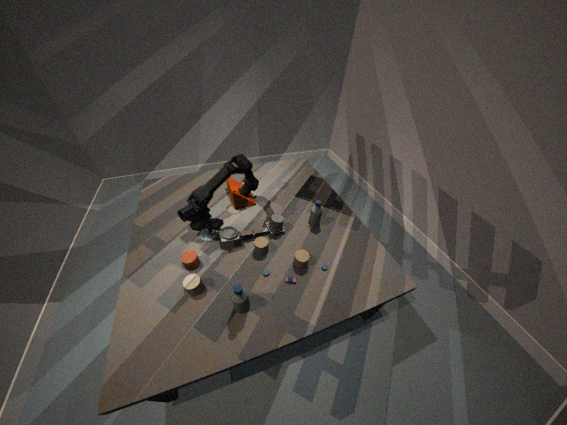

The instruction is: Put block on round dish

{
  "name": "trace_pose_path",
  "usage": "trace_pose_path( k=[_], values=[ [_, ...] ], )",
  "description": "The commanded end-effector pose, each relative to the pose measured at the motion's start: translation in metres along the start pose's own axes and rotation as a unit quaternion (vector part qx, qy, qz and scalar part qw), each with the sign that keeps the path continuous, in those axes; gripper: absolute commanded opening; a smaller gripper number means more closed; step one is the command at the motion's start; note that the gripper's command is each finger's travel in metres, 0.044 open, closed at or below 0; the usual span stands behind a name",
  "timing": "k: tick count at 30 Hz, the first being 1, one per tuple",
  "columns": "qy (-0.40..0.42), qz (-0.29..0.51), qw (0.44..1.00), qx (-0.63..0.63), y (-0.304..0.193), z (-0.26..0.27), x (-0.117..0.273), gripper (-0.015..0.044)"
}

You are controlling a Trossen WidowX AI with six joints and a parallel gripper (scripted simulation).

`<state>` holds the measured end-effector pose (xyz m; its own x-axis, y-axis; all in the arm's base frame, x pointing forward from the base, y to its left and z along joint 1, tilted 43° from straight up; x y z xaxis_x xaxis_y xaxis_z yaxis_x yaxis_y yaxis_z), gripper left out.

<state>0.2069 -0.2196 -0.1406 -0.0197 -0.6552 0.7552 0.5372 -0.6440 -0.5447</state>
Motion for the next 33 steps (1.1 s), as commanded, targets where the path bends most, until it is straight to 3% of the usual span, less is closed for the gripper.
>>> trace_pose_path(
  k=[1,9,26,33],
  values=[
    [0.002,0.002,1.0,-0.003,-0.001,0.0,-0.006,0.0],
    [0.002,0.002,1.0,-0.003,-0.001,0.0,-0.018,0.0],
    [0.003,-0.007,1.0,0.008,0.002,0.002,-0.01,0.044],
    [0.005,-0.011,1.0,0.011,0.004,0.002,0.02,0.044]
  ],
)
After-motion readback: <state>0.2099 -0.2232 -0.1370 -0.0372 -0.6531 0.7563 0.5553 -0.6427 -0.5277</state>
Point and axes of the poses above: the point midway between the two fingers, 35 mm back from their tips, its own x axis back along the fingers, its own z axis across the jaws, y = z × x, the point moved 4 cm from there along x, back along the fingers, and after that the axes turned 13 degrees about -x, right-handed, at the moved point
